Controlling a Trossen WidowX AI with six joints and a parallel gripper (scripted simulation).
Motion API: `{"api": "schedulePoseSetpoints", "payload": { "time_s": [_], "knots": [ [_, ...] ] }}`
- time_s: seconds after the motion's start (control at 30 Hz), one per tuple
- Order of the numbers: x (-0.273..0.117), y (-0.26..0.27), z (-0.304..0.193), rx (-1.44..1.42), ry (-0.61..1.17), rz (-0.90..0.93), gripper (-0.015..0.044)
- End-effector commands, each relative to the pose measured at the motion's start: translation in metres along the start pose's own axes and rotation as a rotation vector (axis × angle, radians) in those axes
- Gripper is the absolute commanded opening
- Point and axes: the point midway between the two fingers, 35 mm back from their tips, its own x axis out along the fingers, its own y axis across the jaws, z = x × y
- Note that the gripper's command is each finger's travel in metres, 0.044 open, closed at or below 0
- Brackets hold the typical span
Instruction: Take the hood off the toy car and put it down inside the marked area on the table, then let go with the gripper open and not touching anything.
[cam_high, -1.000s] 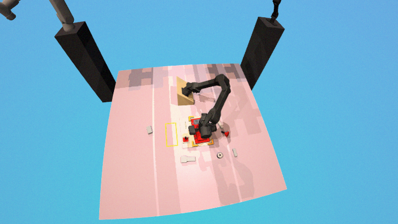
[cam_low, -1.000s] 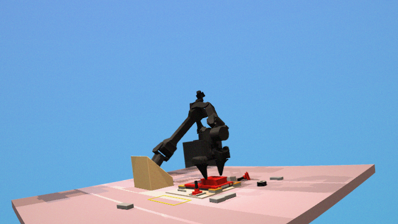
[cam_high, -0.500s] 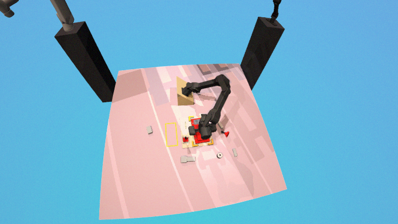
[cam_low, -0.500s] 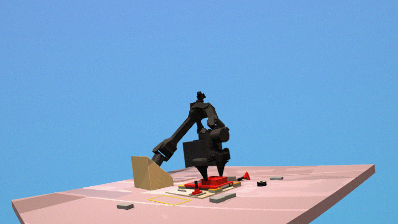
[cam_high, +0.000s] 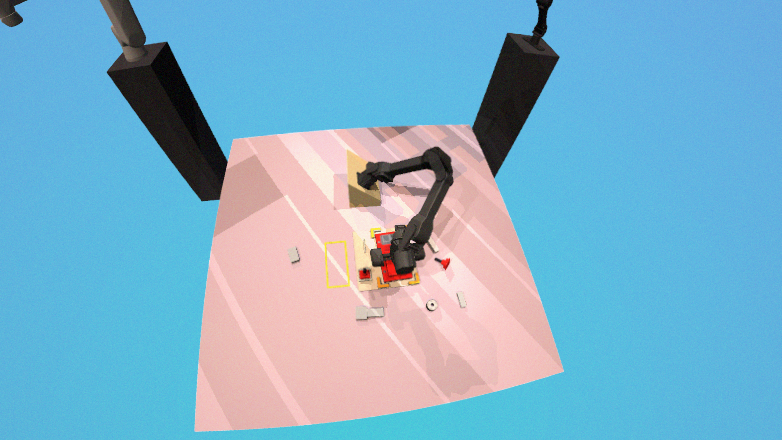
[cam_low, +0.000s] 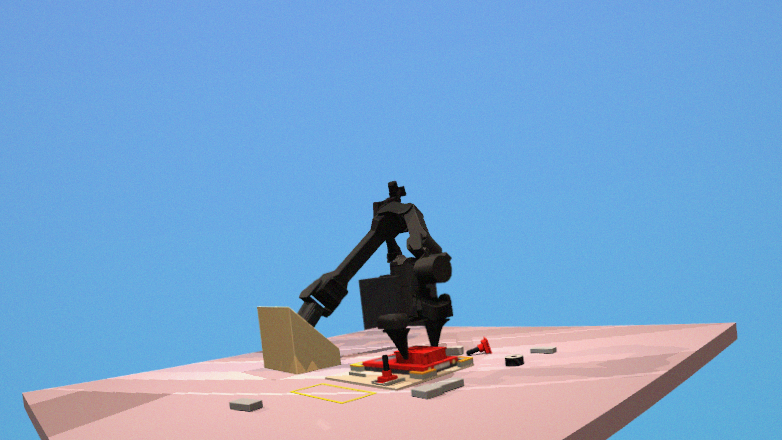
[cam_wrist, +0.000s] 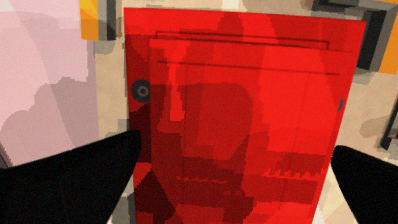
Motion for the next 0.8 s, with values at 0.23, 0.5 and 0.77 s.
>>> {"api": "schedulePoseSetpoints", "payload": {
  "time_s": [0.23, 0.5, 0.77],
  "knots": [
    [0.0009, 0.0, -0.0001, 0.0, 0.0, 0.0, 0.0322],
    [0.0008, 0.0, -0.0001, 0.0, 0.0, 0.0, 0.0249],
    [-0.0032, -0.0001, 0.0001, 0.0, 0.0, 0.0, 0.0039]
  ]
}}
